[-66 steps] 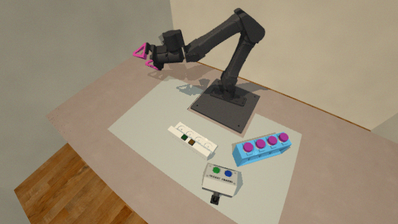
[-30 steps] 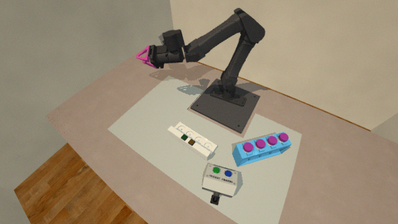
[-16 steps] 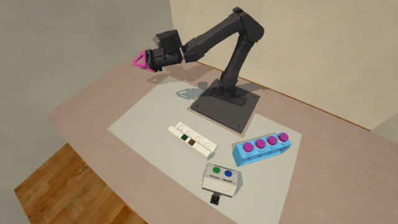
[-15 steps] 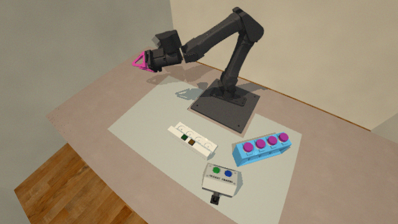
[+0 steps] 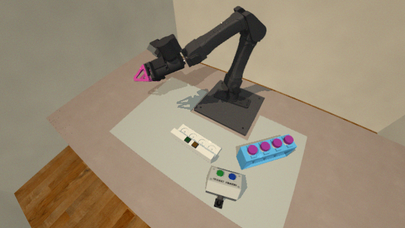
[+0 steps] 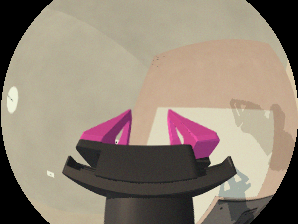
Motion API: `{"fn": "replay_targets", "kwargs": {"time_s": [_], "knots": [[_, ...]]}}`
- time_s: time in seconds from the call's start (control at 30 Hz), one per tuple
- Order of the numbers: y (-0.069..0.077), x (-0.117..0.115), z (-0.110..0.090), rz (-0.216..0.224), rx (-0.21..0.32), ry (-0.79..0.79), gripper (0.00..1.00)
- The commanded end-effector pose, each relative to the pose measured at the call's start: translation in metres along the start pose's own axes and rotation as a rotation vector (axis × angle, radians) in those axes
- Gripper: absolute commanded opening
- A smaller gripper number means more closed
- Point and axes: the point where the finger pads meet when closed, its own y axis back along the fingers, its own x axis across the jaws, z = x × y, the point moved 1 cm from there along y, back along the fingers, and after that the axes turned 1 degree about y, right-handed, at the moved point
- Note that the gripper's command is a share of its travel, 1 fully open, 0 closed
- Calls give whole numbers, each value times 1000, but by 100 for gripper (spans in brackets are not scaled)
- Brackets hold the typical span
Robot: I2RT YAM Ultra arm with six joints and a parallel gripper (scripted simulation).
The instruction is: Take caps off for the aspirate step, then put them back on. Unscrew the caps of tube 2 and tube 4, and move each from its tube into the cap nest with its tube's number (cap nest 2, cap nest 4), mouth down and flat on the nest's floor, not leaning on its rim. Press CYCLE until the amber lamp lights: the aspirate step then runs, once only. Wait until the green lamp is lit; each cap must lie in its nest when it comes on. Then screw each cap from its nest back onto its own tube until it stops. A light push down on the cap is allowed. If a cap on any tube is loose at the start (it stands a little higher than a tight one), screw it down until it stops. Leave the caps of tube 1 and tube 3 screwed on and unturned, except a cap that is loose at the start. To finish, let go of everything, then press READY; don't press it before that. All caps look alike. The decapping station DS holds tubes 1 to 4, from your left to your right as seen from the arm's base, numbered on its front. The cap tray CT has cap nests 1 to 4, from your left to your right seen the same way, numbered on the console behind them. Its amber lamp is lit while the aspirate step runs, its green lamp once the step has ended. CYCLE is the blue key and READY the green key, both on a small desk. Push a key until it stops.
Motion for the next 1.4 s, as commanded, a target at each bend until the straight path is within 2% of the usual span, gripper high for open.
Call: {"fn": "replay_targets", "kwargs": {"time_s": [0.0,0.1,0.2,0.33,0.43,0.7,0.77,0.8,0.9,1.2,1.27,1.33,1.37], "knots": [[3,6,-13,-7,53,80,49],[4,13,-25,1,115,157,49],[4,15,-30,2,120,162,49],[7,24,-47,17,201,266,49],[9,30,-58,18,206,272,49],[21,46,-92,58,348,464,49],[21,46,-92,58,348,464,49],[22,48,-96,64,367,490,49],[26,53,-107,66,373,497,49],[47,66,-143,129,525,720,49],[52,69,-151,132,531,728,49],[52,69,-151,132,531,728,49],[54,70,-155,141,549,755,49]]}}
